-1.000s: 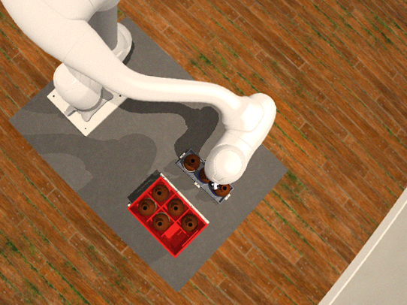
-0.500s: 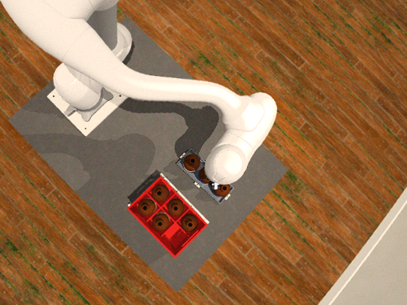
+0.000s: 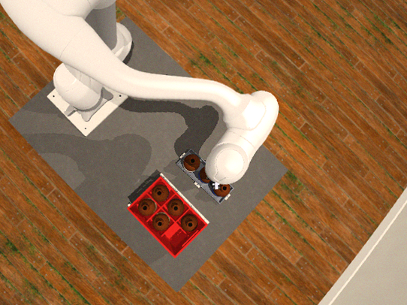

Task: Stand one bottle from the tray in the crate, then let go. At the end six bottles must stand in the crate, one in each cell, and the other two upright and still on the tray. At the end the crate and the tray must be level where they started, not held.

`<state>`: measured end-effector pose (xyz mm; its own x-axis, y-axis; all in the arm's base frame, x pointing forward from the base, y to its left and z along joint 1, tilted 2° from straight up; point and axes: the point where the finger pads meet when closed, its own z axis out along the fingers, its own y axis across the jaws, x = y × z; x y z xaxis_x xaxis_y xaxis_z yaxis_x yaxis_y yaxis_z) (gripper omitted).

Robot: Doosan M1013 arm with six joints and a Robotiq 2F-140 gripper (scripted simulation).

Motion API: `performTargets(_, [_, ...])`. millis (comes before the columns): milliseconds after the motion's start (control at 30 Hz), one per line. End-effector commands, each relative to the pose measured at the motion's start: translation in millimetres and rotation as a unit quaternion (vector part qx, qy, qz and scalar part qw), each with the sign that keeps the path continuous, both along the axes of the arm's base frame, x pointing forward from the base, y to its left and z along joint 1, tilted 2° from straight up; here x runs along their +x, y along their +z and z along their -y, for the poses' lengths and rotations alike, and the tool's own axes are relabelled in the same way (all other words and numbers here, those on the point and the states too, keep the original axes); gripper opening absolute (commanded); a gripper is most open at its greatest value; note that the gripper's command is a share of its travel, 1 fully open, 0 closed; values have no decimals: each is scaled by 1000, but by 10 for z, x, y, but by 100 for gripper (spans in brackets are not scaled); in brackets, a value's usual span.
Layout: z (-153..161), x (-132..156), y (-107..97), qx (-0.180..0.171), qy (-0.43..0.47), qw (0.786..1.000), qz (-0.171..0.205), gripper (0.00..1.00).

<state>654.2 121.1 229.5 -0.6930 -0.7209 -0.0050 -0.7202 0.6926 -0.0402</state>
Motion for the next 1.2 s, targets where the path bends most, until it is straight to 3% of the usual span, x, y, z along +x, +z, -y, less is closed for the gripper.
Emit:
performTargets(0, [-1,-1,31,0,0,1000,0,0])
performTargets(1167, [-5,-6,190,0,0,1000,0,0])
